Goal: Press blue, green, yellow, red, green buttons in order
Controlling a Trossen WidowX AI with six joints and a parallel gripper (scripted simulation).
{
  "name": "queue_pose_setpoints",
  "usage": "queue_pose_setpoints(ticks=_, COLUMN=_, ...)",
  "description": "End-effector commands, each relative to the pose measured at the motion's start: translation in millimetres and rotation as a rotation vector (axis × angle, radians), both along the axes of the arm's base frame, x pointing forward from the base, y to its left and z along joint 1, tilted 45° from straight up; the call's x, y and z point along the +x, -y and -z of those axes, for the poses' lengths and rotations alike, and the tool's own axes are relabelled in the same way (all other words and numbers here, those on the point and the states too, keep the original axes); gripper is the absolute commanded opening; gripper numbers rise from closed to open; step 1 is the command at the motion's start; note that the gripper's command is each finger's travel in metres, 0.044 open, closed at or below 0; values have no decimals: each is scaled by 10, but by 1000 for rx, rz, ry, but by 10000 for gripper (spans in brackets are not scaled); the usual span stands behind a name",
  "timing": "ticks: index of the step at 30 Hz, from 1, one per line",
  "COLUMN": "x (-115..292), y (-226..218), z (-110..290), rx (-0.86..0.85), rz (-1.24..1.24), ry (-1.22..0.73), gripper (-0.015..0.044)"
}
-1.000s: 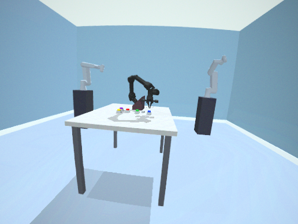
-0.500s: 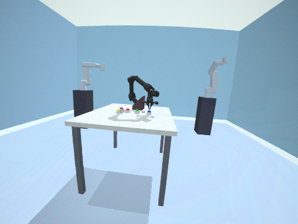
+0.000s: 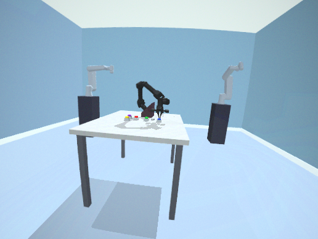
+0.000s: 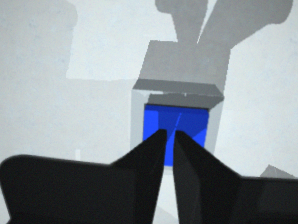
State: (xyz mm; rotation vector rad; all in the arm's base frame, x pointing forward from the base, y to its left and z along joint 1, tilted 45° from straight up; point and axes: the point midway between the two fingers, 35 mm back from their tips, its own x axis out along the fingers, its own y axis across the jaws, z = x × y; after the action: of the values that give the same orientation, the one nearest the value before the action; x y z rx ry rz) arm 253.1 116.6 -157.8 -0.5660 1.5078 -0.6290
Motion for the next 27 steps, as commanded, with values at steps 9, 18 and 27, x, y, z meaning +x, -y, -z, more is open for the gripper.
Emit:
queue_pose_setpoints(ticks=9, x=-13, y=30, z=5, rx=-7, rz=-2, ry=-7, gripper=20)
queue_pose_setpoints(ticks=18, x=-1, y=-212, z=-239, rx=-5, rz=-2, ry=-8, gripper=20)
queue_pose_setpoints(ticks=27, x=20, y=-646, z=-682, rx=-3, rz=-2, ry=-9, gripper=20)
